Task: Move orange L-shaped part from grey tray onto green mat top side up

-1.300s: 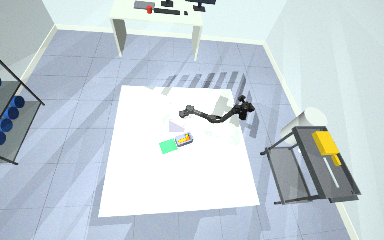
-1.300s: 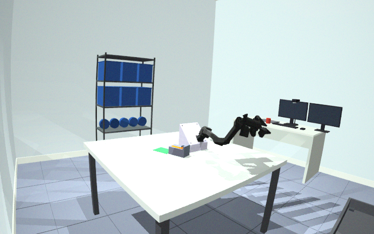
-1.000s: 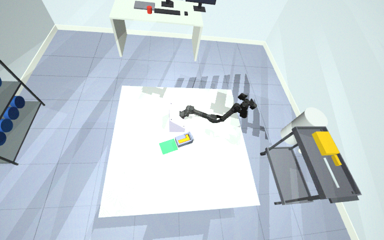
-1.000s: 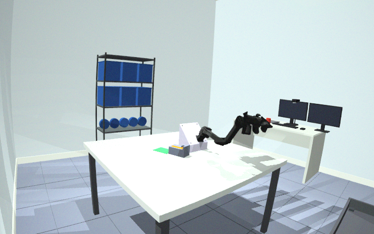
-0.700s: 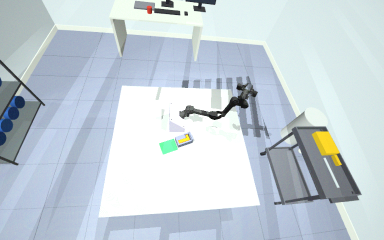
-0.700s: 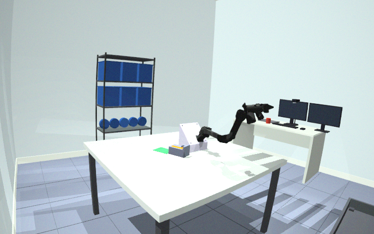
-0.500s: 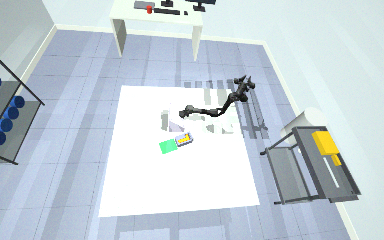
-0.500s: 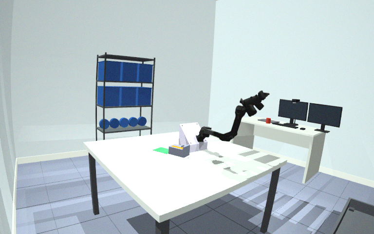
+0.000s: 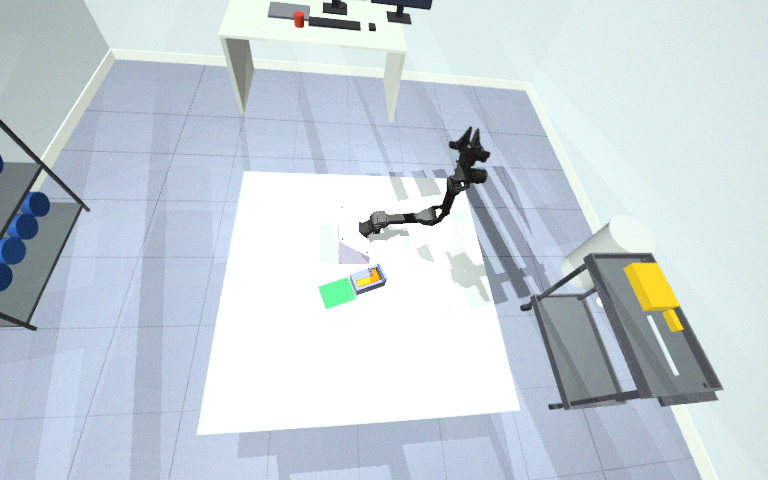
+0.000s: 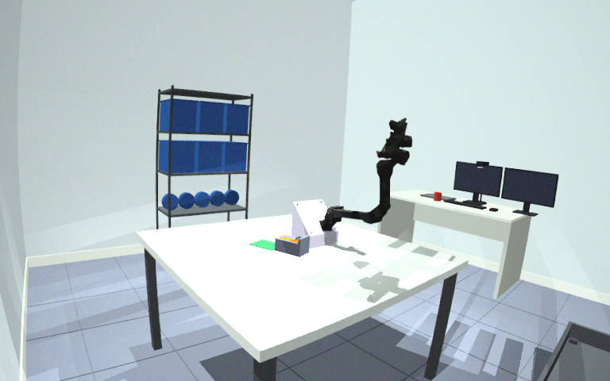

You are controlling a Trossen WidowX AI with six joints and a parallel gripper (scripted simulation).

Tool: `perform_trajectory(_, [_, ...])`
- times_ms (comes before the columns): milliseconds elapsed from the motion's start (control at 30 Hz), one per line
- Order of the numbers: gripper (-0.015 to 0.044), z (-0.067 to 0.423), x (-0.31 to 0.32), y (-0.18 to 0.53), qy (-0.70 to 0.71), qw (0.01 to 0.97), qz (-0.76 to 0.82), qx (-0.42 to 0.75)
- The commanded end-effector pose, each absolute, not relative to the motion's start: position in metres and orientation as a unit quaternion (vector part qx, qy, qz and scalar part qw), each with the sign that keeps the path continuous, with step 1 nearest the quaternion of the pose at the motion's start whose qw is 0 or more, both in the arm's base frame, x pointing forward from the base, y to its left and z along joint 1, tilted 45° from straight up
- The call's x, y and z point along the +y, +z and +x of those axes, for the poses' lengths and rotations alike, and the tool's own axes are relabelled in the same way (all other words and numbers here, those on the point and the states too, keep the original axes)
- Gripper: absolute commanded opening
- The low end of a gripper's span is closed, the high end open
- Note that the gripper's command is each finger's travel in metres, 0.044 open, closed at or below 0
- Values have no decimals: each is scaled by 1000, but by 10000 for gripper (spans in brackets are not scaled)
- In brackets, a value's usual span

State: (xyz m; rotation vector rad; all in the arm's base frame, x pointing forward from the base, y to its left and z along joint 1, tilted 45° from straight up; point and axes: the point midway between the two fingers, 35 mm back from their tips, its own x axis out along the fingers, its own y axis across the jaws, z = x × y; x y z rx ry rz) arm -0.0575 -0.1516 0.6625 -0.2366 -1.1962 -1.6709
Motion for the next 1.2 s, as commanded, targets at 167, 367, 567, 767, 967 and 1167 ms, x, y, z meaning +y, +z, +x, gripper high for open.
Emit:
perform_trajectory(167, [180,39,-260,587,-688,676,-46,-262])
perform_trajectory(367, [180,111,-296,523,-631,768,-38,-99])
perform_trajectory(567, [180,179,-304,448,-542,838,-28,52])
perform_trajectory(767, [180,238,-285,367,-416,887,-28,200])
perform_trajectory(967, [180,280,-240,285,-255,905,-29,338])
perform_trajectory(1167, [180,297,-171,209,-66,888,-20,454])
